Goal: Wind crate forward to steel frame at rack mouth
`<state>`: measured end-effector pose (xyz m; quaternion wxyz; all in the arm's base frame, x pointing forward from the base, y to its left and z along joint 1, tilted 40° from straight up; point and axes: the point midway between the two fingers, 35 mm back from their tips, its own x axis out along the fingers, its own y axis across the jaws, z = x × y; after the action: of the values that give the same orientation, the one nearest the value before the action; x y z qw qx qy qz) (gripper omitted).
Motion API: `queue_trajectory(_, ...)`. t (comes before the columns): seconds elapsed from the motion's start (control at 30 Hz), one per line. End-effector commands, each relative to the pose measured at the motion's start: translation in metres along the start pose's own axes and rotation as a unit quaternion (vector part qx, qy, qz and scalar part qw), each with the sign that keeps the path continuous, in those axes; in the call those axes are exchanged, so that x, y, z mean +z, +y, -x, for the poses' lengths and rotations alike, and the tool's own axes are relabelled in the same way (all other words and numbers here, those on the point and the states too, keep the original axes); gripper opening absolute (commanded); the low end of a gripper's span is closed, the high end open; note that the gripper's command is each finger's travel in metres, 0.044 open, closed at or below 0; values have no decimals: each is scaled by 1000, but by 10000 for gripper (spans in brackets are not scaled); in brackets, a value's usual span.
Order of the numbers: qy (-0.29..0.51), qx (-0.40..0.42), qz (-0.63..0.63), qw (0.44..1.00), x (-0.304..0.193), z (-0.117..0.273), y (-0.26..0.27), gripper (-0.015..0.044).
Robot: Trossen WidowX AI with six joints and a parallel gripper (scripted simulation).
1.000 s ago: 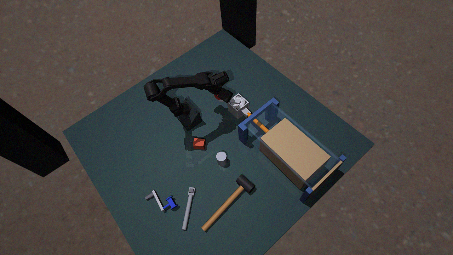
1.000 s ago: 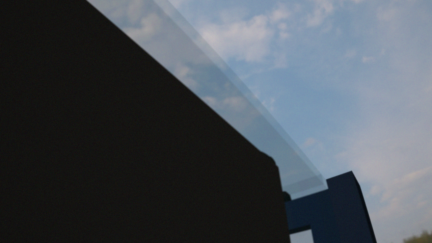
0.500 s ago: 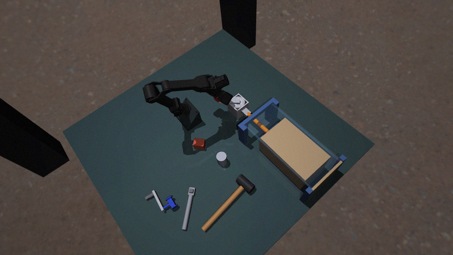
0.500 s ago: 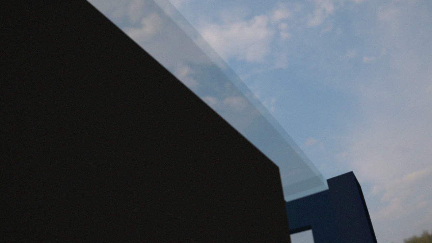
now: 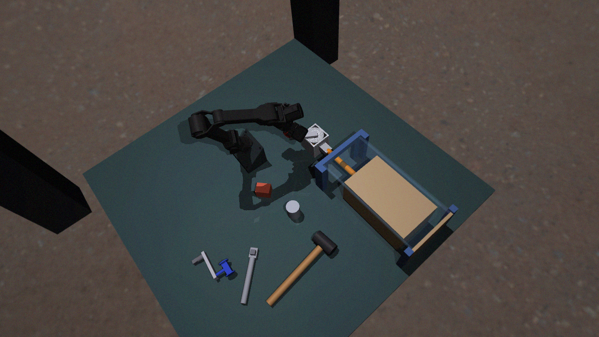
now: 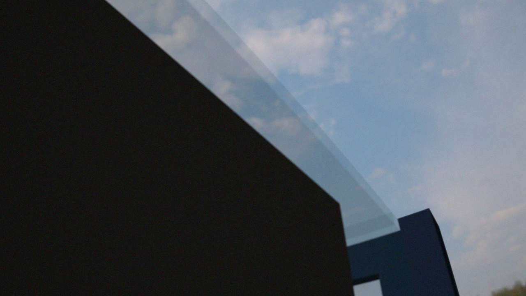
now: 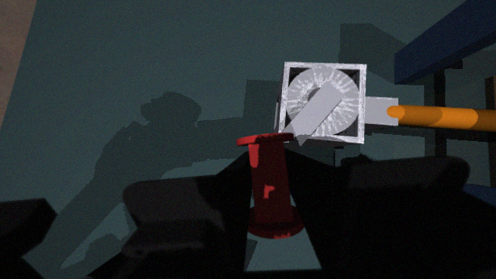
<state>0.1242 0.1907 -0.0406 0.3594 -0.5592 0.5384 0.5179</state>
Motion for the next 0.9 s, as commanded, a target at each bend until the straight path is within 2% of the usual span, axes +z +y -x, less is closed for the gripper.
queue_trajectory(0.0,14,-14,-8,1000,-10,2,-12,0)
queue_trajectory(0.87,14,-15,-8,1000,-24,9,-42,0)
